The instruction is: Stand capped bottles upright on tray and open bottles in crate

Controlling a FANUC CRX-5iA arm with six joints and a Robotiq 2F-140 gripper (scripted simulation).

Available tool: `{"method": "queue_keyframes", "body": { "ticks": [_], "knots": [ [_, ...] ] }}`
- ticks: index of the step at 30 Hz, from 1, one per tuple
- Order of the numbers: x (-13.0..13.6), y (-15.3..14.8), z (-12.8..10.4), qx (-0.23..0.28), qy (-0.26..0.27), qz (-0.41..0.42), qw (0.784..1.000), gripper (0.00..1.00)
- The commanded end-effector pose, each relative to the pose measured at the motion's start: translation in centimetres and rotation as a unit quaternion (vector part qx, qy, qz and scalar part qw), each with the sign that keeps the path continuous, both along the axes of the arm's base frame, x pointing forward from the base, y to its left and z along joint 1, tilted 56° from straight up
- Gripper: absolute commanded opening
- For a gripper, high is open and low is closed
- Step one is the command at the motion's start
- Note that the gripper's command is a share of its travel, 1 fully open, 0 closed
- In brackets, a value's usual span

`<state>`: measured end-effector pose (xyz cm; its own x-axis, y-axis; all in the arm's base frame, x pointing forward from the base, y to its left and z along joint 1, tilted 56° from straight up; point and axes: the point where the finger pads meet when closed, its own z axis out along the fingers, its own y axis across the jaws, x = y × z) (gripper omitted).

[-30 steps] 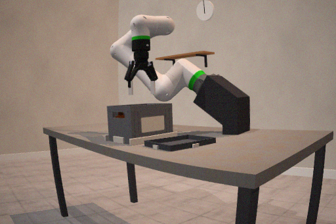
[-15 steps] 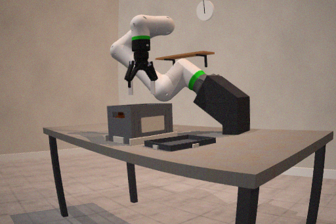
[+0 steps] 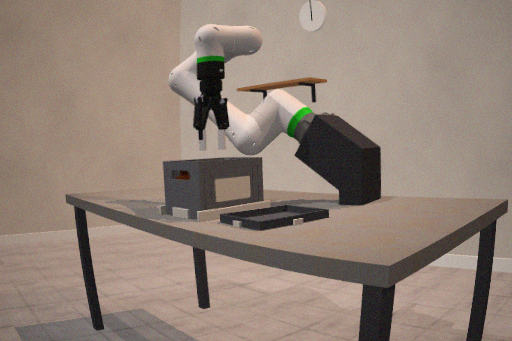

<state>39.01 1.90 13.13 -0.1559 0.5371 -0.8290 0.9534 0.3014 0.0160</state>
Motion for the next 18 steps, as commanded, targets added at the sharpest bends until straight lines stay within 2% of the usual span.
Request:
{"method": "queue_keyframes", "body": {
  "ticks": [1, 7, 18],
  "knots": [
    [0.2, -0.6, 0.8, -0.005, 0.016, 0.011, 1.000, 0.38],
    [0.6, -1.9, 2.3, -0.014, 0.046, 0.033, 0.998, 0.38],
    [0.8, -2.4, 2.8, -0.029, 0.089, 0.063, 0.994, 0.38]
  ]
}}
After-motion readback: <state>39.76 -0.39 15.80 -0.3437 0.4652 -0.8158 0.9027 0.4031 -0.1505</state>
